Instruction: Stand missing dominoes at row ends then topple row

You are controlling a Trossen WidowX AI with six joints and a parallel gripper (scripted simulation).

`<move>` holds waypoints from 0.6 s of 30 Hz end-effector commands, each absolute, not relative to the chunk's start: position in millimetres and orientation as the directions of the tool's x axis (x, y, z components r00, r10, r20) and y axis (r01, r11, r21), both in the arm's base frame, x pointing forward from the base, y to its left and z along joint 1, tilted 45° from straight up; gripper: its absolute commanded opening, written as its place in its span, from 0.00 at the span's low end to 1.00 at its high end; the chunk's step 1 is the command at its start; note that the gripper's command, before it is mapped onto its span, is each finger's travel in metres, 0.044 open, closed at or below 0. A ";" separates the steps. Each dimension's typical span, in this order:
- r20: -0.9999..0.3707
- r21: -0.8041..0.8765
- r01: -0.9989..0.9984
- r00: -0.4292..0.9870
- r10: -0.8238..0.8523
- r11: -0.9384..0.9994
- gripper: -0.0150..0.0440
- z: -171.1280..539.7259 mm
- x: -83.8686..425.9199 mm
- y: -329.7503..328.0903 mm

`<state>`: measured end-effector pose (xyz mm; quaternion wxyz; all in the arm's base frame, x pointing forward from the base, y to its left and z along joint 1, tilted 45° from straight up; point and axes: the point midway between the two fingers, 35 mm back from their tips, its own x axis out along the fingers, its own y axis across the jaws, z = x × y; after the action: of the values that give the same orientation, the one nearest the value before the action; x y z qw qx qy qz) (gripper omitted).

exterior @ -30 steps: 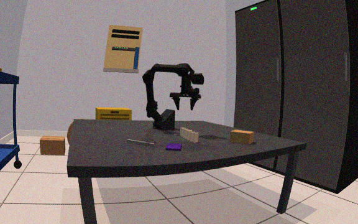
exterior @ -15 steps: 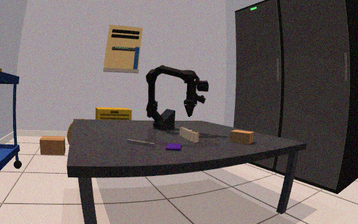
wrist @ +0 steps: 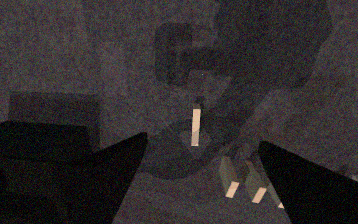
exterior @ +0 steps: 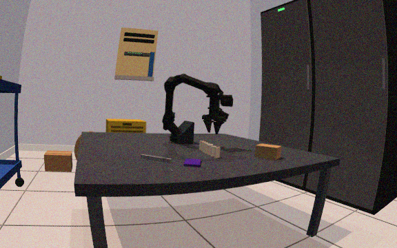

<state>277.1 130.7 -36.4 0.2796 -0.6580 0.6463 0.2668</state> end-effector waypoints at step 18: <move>-0.712 -0.010 -1.000 0.022 -0.701 -0.021 1.00 -90.2 276.1 78.2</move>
<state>277.1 83.8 -86.3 0.2771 -0.6598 0.6432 0.2725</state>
